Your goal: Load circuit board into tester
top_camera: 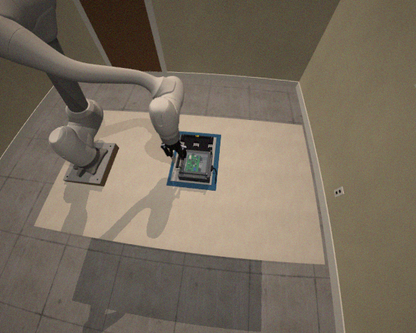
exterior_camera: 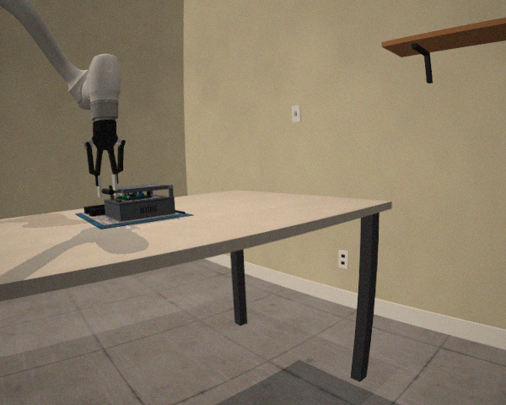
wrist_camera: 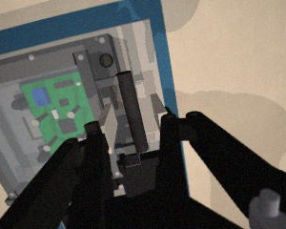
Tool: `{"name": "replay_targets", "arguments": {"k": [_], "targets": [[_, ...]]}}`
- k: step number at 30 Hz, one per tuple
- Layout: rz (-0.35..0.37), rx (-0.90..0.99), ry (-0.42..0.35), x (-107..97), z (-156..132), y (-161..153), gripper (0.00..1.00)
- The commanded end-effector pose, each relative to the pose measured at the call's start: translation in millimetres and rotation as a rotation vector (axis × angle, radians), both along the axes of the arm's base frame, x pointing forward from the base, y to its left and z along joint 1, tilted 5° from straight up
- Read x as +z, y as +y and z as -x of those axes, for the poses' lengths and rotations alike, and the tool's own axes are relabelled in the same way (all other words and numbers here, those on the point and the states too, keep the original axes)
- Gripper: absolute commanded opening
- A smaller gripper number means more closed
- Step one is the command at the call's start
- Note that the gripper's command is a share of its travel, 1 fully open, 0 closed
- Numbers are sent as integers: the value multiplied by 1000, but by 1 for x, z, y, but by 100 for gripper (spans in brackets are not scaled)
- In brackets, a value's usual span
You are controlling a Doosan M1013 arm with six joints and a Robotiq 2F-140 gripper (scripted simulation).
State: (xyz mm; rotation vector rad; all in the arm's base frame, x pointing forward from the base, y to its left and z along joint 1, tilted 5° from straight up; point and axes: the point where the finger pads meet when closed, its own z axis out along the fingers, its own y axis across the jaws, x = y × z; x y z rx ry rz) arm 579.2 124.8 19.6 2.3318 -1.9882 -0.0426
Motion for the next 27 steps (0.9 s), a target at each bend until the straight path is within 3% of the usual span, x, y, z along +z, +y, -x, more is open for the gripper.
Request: {"name": "replay_targets", "arguments": {"k": [1, 14, 27], "targets": [[0, 0, 0, 0, 0, 0, 30], [0, 0, 0, 4, 0, 0, 30], [0, 0, 0, 27, -2, 1, 30]]}}
